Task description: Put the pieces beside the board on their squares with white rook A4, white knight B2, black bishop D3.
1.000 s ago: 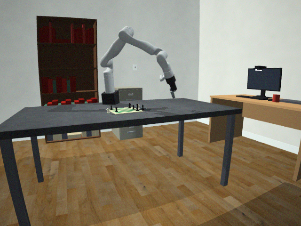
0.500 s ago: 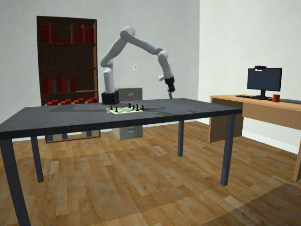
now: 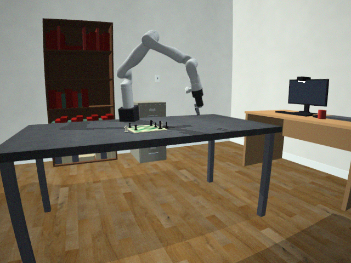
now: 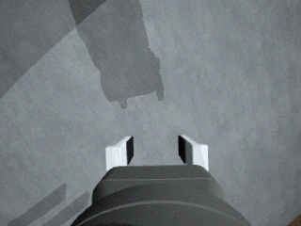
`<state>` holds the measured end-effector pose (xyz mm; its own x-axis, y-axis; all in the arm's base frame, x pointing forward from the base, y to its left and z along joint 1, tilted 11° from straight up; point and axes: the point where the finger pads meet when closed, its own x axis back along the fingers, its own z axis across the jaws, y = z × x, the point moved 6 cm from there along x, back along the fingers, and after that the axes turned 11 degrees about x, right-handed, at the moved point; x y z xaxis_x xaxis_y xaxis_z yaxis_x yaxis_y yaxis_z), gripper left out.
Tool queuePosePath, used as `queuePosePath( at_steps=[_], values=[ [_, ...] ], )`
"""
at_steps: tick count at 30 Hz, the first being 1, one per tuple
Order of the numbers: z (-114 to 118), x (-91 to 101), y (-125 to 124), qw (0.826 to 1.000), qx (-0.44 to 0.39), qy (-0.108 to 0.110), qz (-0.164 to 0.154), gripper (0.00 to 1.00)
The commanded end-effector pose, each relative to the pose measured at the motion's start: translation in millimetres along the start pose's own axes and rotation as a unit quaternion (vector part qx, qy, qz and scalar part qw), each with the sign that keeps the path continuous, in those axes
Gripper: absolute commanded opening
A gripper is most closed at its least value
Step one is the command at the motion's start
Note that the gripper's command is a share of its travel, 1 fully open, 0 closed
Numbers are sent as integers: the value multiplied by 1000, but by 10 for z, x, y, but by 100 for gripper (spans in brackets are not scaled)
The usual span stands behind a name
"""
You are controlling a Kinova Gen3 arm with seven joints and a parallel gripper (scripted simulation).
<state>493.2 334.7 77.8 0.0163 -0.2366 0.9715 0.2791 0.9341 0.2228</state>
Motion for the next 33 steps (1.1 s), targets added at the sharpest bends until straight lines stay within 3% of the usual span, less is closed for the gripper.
queuePosePath(
  at_steps=[1, 8, 9, 17, 18, 26, 27, 33],
  values=[
    [38, -10, -24, 1000, 9, -3, 18, 100],
    [38, -10, -24, 1000, 9, -3, 18, 100],
    [64, -18, -85, 999, 18, -8, 43, 100],
    [64, -18, -85, 999, 18, -8, 43, 100],
    [93, -33, -148, 997, 27, -12, 68, 100],
    [93, -33, -148, 997, 27, -12, 68, 100],
    [125, -52, -213, 995, 37, -16, 94, 100],
    [125, -52, -213, 995, 37, -16, 94, 100]
  ],
)
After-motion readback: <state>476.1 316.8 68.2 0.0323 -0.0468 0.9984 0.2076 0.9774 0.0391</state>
